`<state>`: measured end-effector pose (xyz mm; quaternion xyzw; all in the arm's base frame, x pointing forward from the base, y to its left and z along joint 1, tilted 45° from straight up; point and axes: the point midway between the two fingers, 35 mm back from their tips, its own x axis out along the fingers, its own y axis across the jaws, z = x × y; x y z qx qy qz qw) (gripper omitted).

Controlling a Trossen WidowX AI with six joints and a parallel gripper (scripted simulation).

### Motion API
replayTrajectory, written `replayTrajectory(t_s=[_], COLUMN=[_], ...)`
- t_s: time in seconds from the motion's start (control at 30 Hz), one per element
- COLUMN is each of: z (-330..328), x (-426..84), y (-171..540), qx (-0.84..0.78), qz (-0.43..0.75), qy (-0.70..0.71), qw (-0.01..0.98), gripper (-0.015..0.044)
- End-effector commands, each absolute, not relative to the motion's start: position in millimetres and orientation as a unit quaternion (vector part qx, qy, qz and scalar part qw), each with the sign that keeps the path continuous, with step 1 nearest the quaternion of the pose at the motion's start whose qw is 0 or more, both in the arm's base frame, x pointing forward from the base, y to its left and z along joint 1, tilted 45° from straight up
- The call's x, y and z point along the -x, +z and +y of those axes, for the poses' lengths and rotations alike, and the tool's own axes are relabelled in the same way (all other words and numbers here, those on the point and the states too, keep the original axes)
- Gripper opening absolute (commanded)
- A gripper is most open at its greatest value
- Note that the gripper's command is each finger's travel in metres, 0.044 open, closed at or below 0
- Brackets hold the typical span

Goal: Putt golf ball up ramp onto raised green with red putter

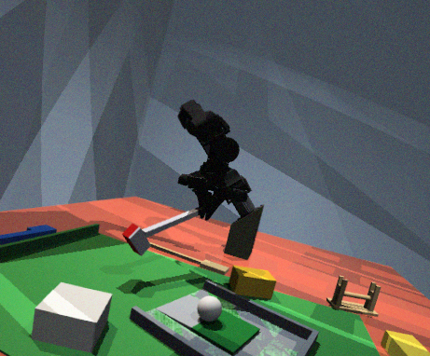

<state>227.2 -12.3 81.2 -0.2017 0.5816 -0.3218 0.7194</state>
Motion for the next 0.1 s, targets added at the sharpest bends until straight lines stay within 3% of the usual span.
replayTrajectory(t_s=[0.0,0.07], z=[-12.2,-12.2], x=[-227.4,-227.4], y=[80.9,80.9], qx=[0.202,0.202], qz=[0.581,0.581], qy=[-0.321,-0.321], qw=[0.720,0.720], gripper=[0.0000,0.0000])
